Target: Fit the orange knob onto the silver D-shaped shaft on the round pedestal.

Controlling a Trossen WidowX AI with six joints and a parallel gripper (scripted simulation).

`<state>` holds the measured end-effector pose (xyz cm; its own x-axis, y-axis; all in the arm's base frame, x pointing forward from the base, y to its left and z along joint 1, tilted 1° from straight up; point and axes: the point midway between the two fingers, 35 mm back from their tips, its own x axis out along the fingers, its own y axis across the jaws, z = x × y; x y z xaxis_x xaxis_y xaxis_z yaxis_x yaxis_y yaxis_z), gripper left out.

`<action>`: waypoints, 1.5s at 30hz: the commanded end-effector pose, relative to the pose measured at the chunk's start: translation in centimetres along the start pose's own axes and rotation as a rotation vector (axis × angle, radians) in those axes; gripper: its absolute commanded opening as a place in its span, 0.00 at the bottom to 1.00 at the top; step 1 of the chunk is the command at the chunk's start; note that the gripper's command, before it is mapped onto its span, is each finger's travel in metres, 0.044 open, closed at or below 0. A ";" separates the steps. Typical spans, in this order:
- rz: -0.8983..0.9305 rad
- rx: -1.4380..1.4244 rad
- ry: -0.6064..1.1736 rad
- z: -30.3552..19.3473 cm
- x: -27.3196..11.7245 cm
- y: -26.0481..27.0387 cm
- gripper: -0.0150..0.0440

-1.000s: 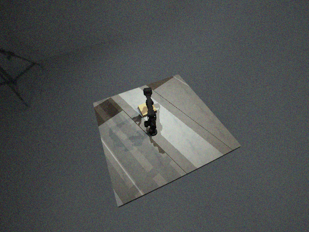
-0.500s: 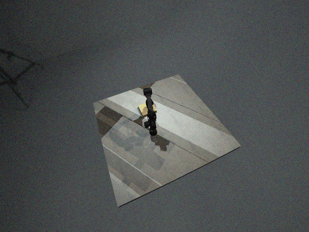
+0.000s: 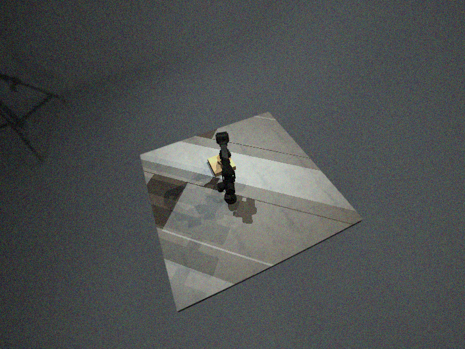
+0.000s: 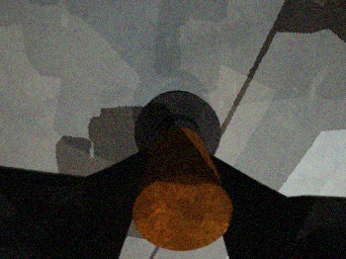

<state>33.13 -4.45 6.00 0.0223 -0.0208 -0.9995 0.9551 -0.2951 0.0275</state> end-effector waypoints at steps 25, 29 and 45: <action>-0.009 -0.065 0.002 -0.1 0.1 -0.1 0.25; -0.009 -0.051 0.002 -0.1 0.1 -0.2 0.25; -0.009 0.038 0.001 -0.2 0.1 -0.2 0.25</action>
<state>33.11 -4.45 5.94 0.0205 -0.0230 -0.9995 0.9490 -0.3142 0.0267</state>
